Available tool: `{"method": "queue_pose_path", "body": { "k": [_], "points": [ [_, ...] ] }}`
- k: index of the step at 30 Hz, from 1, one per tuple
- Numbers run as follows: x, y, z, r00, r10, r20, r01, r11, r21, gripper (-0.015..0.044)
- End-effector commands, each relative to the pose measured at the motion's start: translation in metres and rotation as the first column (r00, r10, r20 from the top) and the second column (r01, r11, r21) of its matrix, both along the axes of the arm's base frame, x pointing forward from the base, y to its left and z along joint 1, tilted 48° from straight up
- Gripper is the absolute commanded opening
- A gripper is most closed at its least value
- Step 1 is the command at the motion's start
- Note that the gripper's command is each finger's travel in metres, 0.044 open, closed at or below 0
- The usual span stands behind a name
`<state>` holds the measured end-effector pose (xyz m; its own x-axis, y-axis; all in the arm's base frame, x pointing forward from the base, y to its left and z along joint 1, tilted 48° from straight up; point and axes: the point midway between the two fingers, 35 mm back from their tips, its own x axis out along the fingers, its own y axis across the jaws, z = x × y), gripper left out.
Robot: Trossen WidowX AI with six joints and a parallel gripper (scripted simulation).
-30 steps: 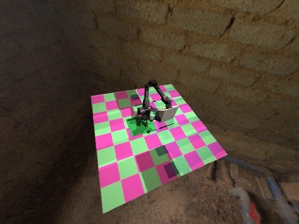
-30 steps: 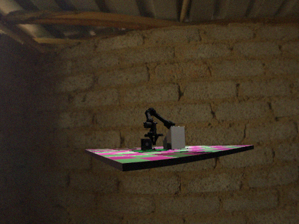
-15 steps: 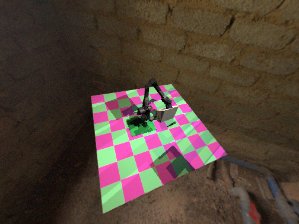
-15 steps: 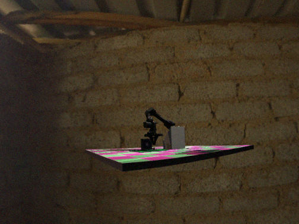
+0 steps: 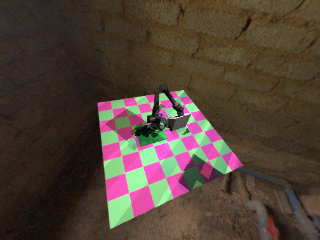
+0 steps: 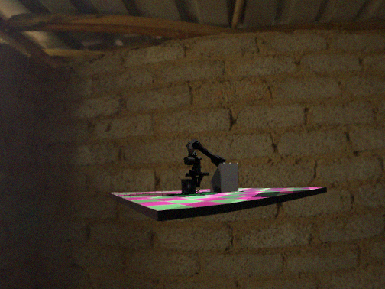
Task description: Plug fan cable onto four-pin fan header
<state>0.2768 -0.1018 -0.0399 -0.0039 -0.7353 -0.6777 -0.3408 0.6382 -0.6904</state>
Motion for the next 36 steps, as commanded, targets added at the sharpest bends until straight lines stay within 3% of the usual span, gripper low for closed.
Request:
{"method": "queue_pose_path", "body": {
  "k": [1,36],
  "points": [
    [-0.0013,-0.0115,-0.0112,1.0,0.0,-0.009,0.0,1.0,-0.004,0.0],
    [-0.0023,-0.0169,-0.0159,1.0,0.007,-0.017,-0.007,1.0,-0.004,0.0]
  ]
}}
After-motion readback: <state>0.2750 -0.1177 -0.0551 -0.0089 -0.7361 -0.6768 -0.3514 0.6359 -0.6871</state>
